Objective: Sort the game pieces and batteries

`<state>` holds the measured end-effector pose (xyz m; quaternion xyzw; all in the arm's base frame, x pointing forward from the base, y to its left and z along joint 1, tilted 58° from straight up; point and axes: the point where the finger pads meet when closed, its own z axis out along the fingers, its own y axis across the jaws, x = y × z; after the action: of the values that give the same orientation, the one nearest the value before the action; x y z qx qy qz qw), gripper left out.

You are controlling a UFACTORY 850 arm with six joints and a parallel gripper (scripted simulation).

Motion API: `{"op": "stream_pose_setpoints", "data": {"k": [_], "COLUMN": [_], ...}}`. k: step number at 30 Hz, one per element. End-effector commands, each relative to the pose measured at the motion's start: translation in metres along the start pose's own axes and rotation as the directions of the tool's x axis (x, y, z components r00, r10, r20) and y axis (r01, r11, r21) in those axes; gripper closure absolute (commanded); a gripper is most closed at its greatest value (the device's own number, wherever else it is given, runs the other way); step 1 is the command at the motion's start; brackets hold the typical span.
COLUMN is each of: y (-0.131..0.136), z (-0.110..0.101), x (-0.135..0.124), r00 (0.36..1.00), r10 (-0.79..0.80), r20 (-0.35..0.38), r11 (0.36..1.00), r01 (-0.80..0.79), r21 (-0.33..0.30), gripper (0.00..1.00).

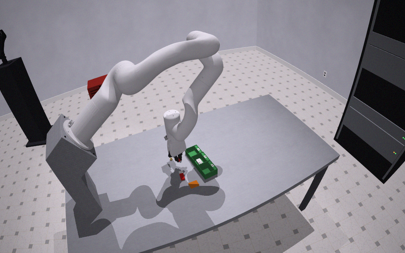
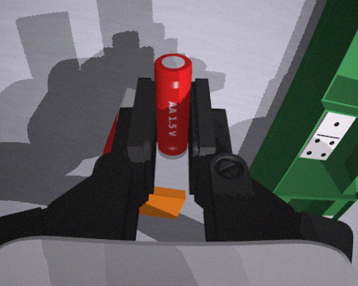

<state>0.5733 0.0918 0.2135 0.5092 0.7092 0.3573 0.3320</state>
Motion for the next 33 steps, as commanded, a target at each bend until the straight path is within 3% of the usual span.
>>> {"op": "stream_pose_setpoints", "data": {"k": [1,16,25,28,33], "y": [0.000,0.000,0.041,0.059,0.088], "z": [-0.002,-0.009,-0.009,-0.009,-0.009], "x": [0.000,0.000,0.009,0.012,0.018], "r00": [1.000,1.000,1.000,0.990,0.990], "r10": [0.000,0.000,0.000,0.144,0.144], "r20": [0.000,0.000,0.000,0.000,0.000], "r11": [1.000,1.000,1.000,0.990,0.990], "r01": [0.000,0.000,0.000,-0.144,-0.144], "r21": [0.000,0.000,0.000,0.000,0.000], "gripper": [1.00,1.00,1.00,1.00,1.00]}}
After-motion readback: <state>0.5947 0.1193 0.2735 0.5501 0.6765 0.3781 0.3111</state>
